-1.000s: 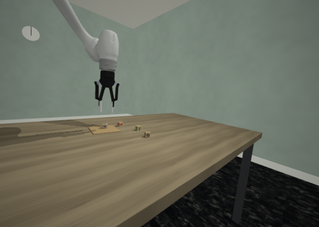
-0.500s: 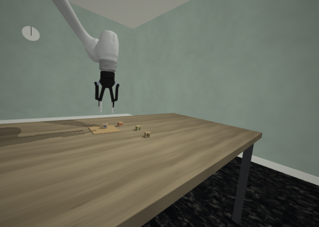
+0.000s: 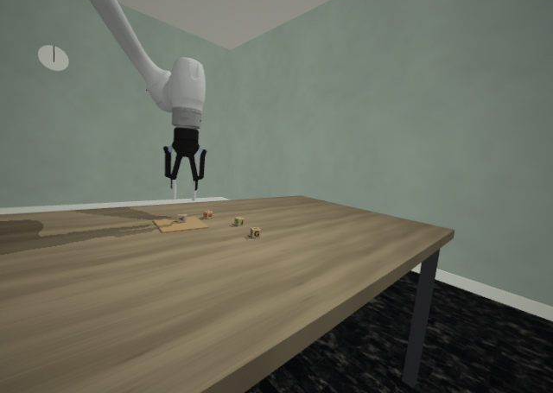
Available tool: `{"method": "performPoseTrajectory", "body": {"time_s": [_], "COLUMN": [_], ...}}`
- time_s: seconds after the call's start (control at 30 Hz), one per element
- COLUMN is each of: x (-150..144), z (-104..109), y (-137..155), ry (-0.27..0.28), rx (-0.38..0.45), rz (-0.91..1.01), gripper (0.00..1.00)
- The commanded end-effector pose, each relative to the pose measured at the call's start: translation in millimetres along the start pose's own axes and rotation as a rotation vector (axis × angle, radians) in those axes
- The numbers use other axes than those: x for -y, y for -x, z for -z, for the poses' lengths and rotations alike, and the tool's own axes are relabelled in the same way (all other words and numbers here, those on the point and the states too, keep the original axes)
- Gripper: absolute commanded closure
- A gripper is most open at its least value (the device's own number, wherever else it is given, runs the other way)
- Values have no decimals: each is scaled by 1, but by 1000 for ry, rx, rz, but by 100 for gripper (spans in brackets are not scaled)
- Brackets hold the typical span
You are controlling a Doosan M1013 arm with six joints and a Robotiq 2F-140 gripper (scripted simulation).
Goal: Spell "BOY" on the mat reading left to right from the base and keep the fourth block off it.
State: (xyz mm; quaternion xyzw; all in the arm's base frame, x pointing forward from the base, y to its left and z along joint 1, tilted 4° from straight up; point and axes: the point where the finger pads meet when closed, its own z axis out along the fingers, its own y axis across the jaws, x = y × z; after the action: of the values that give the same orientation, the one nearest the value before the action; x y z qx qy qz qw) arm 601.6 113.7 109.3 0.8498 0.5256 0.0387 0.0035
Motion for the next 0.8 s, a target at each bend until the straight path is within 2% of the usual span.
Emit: {"method": "performPoseTrajectory", "body": {"time_s": [0.0, 0.77], "x": [3, 4], "z": [-12, -38], "y": [0, 0], "ry": [-4, -4], "rx": [4, 4], "rz": [-2, -2], "gripper": [63, 63]}}
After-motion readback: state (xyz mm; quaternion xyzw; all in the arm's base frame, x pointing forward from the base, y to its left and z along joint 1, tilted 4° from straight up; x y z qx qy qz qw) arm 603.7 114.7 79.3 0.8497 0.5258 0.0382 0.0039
